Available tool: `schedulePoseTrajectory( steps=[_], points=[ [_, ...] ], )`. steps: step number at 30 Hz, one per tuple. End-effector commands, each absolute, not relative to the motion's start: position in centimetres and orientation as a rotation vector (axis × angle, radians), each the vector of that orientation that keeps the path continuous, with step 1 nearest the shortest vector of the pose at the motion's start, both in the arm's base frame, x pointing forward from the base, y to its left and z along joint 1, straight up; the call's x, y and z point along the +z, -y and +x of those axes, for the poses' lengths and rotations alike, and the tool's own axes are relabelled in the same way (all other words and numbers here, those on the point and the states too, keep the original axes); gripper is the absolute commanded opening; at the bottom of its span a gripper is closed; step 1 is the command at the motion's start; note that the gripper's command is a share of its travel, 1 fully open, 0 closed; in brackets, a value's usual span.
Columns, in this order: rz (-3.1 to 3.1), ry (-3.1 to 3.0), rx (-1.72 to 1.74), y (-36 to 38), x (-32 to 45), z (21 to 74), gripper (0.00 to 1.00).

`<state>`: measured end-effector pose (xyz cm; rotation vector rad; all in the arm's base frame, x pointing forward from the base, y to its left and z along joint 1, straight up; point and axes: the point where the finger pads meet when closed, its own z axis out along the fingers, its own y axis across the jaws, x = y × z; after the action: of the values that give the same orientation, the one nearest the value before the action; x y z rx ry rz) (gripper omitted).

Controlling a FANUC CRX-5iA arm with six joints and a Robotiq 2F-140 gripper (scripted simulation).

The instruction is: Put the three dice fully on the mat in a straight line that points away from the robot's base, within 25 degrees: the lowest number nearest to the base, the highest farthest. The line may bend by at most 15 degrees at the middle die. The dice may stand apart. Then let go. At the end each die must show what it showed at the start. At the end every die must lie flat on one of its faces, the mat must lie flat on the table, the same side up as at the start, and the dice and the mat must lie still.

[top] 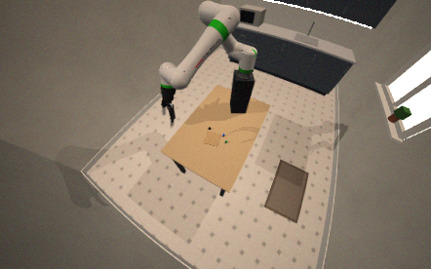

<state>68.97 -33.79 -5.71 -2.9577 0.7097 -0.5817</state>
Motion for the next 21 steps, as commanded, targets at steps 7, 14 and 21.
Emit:
schedulePoseTrajectory(
  steps=[7, 14, 21],
  points=[
    [-2.958, -0.71, -0.582, 33.8, -5.7, 69.0, 1.0],
    [-2.958, -0.71, -0.582, 33.8, -5.7, 69.0, 1.0],
    [-2.988, -0.655, -0.524, 31.7, -8.9, 66.9, 1.0]
  ],
)
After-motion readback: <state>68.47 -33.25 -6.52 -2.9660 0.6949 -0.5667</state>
